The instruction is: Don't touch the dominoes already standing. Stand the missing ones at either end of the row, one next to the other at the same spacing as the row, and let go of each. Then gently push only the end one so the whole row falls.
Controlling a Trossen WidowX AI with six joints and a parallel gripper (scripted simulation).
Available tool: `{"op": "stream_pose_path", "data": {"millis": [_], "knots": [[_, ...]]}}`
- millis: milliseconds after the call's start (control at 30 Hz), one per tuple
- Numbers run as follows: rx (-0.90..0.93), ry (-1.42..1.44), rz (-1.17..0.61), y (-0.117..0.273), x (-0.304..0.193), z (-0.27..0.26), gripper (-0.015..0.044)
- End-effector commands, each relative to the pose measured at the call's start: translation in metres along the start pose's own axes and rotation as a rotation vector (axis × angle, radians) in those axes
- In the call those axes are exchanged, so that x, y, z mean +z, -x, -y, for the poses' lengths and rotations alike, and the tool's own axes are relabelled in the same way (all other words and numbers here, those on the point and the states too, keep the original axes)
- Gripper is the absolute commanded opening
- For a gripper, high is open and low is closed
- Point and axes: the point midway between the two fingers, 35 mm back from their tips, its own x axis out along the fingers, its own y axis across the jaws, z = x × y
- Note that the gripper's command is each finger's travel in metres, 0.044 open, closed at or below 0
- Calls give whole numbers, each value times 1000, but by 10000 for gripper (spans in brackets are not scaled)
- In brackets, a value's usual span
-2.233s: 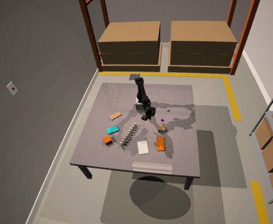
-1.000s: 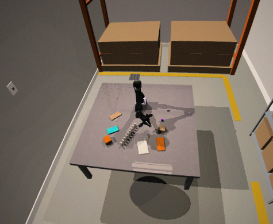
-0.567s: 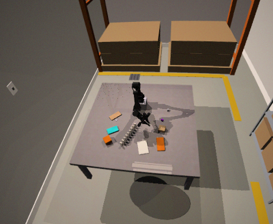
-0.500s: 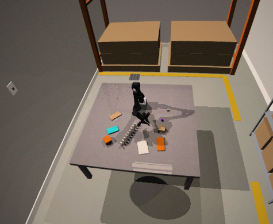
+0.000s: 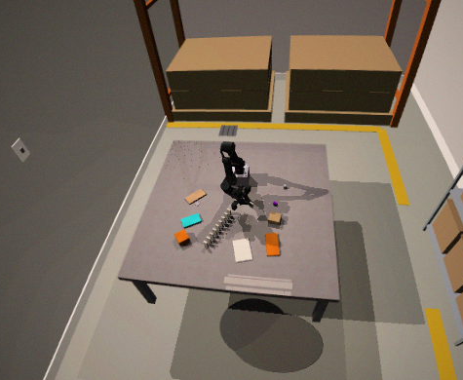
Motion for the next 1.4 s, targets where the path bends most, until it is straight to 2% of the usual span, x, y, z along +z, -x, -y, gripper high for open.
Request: {"op": "stream_pose_path", "data": {"millis": [0, 367, 967, 1367], "knots": [[33, 21, 45, 11, 2, -13, 30], [100, 102, 121, 35, 9, -43, 30], [100, 102, 121, 34, 8, -42, 30], [110, 103, 106, 26, -21, -34, 30]]}}
